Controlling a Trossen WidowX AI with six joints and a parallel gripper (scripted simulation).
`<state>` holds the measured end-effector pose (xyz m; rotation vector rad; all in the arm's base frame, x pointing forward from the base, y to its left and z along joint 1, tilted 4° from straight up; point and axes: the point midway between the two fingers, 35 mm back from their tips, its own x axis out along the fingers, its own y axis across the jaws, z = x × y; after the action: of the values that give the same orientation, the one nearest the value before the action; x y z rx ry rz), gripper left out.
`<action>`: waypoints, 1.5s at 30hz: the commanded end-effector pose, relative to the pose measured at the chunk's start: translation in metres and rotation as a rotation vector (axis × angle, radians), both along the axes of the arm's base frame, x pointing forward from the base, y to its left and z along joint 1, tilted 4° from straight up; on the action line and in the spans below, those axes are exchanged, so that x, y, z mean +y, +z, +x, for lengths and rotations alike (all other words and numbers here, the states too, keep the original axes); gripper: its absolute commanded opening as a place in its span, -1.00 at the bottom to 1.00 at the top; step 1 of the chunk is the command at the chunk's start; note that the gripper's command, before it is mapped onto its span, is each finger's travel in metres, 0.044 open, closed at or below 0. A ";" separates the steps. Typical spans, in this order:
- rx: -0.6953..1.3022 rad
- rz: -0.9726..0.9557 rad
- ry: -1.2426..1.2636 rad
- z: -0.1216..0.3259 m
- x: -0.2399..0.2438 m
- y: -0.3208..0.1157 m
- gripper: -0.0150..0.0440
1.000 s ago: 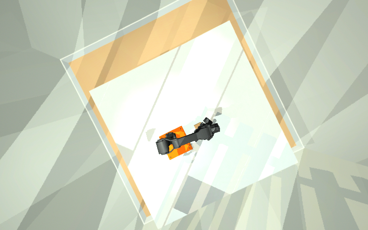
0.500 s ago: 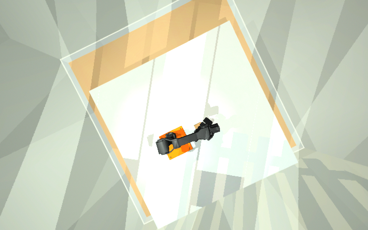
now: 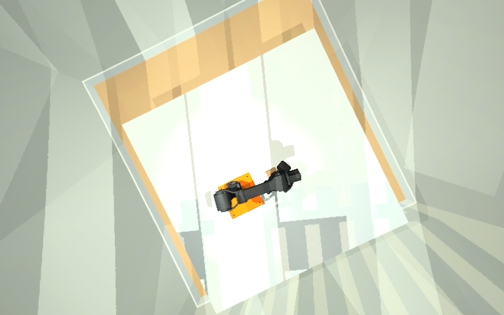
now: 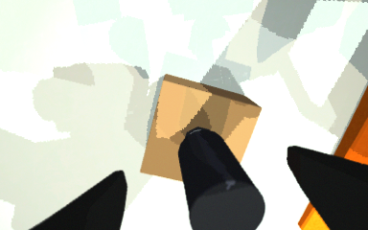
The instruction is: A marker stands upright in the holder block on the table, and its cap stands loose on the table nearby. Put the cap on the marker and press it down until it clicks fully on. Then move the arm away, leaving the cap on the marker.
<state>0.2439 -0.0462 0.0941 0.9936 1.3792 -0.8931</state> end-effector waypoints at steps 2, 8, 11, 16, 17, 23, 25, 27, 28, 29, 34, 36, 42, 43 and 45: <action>0.000 0.000 0.000 0.002 -0.002 0.018 1.00; 0.000 0.000 0.000 -0.001 -0.005 0.075 1.00; 0.000 0.000 0.000 -0.001 -0.005 0.075 1.00; -0.021 -0.005 0.336 -0.002 -0.005 0.072 0.56; -0.027 -0.006 0.432 -0.002 -0.005 0.071 0.47; -0.064 -0.014 1.014 -0.004 -0.005 0.065 -0.07; -0.072 -0.016 1.140 -0.005 -0.005 0.064 -0.25; -0.073 -0.016 1.156 -0.005 -0.005 0.064 -0.42; -0.073 -0.016 1.156 -0.005 -0.005 0.064 -0.49; -0.073 -0.016 1.156 -0.005 -0.005 0.064 -0.49; -0.073 -0.016 1.156 -0.005 -0.005 0.064 -0.49; -0.073 -0.016 1.156 -0.005 -0.005 0.064 -0.49; -0.073 -0.016 1.156 -0.005 -0.004 0.062 -0.49; -0.073 -0.016 1.156 -0.004 -0.004 0.060 -0.49; -0.073 -0.016 1.156 -0.004 -0.004 0.058 -0.49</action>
<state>0.2407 -0.0515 0.1563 0.0959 1.5510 0.0002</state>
